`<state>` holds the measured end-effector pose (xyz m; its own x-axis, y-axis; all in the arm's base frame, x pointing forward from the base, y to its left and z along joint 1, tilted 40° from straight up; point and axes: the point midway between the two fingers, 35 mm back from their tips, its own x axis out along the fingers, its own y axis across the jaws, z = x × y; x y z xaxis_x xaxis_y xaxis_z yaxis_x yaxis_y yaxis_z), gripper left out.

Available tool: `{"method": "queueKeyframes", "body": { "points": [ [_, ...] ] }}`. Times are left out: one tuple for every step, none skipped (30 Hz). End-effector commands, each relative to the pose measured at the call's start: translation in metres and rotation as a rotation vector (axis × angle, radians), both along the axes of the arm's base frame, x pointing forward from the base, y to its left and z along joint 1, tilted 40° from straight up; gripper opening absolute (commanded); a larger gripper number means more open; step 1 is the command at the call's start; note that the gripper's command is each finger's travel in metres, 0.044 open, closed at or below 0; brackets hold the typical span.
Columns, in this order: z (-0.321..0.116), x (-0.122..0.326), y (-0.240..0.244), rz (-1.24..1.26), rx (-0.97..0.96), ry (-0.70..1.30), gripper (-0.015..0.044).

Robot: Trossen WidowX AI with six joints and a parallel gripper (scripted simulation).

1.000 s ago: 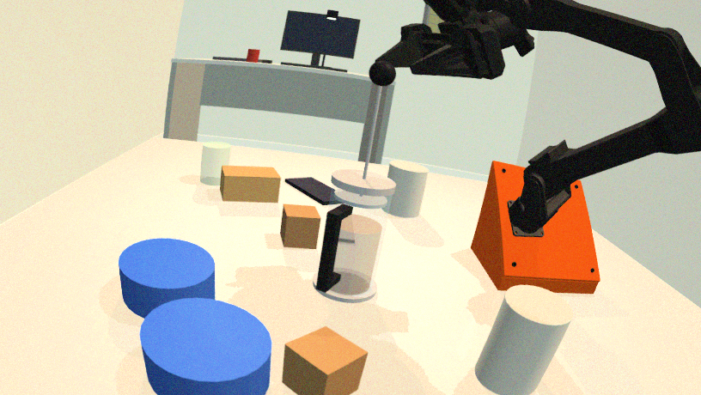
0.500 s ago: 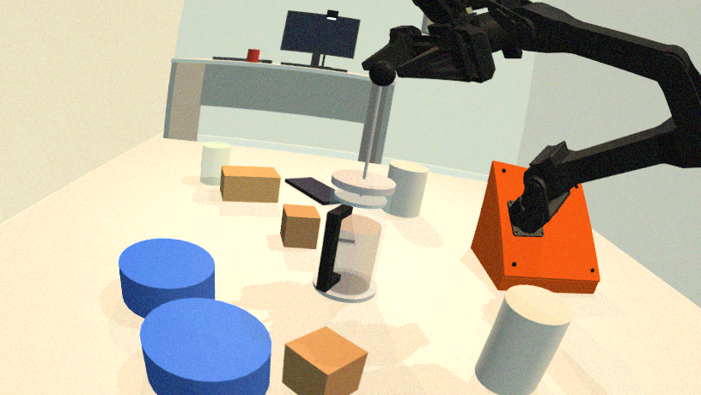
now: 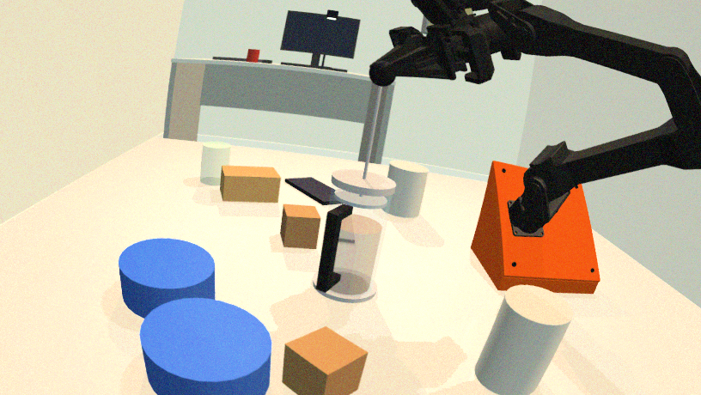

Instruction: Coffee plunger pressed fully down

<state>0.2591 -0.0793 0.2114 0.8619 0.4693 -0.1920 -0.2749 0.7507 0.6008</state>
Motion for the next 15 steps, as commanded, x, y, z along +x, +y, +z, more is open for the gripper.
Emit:
{"method": "queueKeyframes", "body": {
  "points": [
    [-0.0009,-0.0001,0.0003,-0.001,0.006,0.004,0.0129],
    [-0.0009,-0.0001,0.0003,-0.001,0.006,0.004,0.0129],
    [-0.0009,-0.0001,0.0003,-0.001,0.006,0.004,0.0129],
    [-0.0009,-0.0001,0.0003,-0.001,0.006,0.004,0.0129],
    [-0.0009,-0.0001,0.0003,-0.001,0.006,0.004,0.0129],
    [-0.0009,-0.0001,0.0003,-0.001,0.006,0.004,0.0129],
    [-0.0011,-0.0001,0.0004,-0.001,0.006,0.004,0.0129],
    [-0.0016,0.0001,0.0006,-0.001,0.006,0.005,0.0129],
    [-0.0023,0.0003,0.0010,-0.001,0.005,0.005,0.0129],
    [-0.0032,0.0006,0.0015,-0.001,0.005,0.006,0.0129],
    [-0.0043,0.0009,0.0022,0.000,0.004,0.007,0.0129],
    [-0.0056,0.0013,0.0029,0.000,0.003,0.008,0.0129],
    [-0.0070,0.0017,0.0037,0.000,0.003,0.008,0.0129],
    [-0.0084,0.0021,0.0045,0.001,0.002,0.009,0.0129],
    [-0.0097,0.0025,0.0053,0.001,0.001,0.010,0.0129]
  ]
}}
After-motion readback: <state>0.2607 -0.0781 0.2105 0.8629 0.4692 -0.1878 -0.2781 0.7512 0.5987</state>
